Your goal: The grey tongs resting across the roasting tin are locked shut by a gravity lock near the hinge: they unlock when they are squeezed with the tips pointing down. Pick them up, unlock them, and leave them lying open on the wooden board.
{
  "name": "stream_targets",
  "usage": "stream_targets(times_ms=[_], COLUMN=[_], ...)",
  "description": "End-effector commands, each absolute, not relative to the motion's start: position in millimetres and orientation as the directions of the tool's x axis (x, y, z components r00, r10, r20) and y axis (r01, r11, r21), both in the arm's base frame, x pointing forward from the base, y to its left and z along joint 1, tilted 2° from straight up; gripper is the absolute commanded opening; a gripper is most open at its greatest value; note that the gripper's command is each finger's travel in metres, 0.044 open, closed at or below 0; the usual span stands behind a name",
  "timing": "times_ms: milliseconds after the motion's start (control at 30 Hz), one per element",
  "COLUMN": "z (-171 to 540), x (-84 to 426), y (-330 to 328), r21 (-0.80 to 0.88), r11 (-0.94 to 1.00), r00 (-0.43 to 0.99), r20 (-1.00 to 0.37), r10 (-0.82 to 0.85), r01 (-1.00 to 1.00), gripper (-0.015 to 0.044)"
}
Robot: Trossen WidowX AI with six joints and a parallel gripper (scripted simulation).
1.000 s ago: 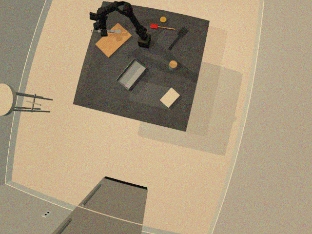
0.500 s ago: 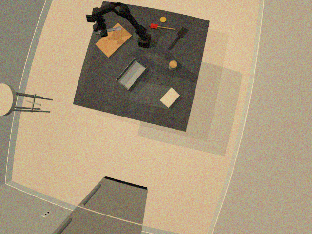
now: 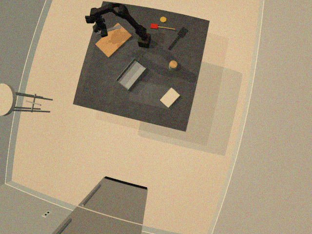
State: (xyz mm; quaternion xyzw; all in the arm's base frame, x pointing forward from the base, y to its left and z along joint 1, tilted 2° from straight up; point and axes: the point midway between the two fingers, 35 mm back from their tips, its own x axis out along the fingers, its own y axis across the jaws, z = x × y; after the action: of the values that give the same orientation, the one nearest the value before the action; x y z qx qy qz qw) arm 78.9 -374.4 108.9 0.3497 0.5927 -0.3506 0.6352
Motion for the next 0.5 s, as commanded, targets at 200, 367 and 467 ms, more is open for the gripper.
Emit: stream_targets(times_ms=[200,367,467], z=[99.1,90.9,86.0], x=[79.3,79.9,80.2], y=[-377.9,-379.3,-380.0], r21=[0.021,0.022,0.022], r11=[0.514,0.514,0.514], r00=[0.046,0.046,0.046], r20=[-0.998,-0.998,-0.998], r10=[-0.035,-0.035,-0.035], r01=[0.858,0.858,0.858], gripper=[-0.0150,-0.0150,-0.0150])
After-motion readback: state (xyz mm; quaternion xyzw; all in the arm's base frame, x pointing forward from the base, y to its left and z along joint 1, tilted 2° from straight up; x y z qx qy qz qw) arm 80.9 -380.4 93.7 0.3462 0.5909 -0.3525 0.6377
